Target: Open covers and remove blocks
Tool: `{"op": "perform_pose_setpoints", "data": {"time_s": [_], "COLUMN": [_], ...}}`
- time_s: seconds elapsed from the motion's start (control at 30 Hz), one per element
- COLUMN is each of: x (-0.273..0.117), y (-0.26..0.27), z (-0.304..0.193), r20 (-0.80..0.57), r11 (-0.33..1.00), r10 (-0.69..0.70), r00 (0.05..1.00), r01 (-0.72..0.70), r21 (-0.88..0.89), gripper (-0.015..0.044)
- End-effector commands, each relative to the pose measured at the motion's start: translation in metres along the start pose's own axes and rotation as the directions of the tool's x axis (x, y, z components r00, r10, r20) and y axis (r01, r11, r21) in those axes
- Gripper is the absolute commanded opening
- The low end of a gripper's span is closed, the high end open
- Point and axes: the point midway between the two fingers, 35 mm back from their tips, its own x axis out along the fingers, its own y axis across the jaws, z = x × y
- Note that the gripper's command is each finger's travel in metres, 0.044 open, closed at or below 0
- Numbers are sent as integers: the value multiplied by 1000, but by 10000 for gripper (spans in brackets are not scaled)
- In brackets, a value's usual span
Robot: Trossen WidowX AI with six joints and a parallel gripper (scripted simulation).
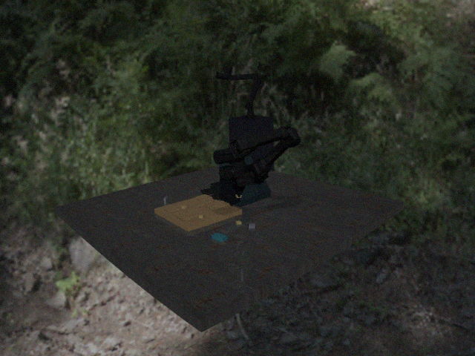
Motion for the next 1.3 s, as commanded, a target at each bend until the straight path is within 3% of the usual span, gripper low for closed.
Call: {"op": "perform_pose_setpoints", "data": {"time_s": [0.0,0.23,1.27], "x": [-1,-1,44], "y": [12,23,23], "z": [-17,-35,-29], "r20": [-2,-9,-5], "r11": [1000,1000,1000], "r10": [10,19,6], "r00": [1000,1000,1000], "r01": [-10,-19,-6], "r21": [-1,-2,-4], "gripper": [80,80,80]}}
